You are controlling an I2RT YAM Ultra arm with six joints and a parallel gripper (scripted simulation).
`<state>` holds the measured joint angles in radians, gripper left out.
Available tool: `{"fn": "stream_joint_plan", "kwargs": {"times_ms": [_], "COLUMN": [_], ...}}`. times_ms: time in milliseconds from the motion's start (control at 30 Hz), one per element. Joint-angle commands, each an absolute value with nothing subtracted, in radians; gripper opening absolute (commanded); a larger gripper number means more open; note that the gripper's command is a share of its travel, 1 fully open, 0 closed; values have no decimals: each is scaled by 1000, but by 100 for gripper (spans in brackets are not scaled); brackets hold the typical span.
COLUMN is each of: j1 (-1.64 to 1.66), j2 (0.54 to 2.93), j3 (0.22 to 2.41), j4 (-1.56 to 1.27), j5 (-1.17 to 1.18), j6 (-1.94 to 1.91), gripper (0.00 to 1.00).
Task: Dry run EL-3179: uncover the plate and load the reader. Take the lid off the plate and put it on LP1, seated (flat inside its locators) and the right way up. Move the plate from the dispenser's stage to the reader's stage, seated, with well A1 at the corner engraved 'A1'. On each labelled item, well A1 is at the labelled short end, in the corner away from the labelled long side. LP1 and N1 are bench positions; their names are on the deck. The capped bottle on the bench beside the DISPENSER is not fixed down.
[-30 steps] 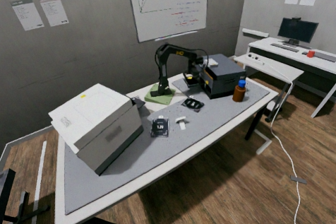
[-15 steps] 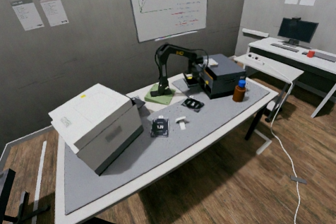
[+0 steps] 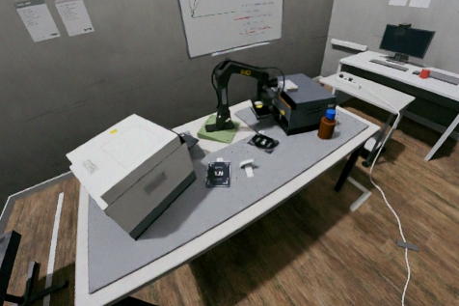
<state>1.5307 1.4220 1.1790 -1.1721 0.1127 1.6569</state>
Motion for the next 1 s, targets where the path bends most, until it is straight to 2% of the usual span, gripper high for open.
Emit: {"fn": "stream_joint_plan", "kwargs": {"times_ms": [0,967], "j1": [1530,1526], "j2": [1412,1394], "j3": [1183,1195], "j4": [-1172,-1187], "j5": [117,125], "j6": [1654,1649], "gripper": [86,85]}}
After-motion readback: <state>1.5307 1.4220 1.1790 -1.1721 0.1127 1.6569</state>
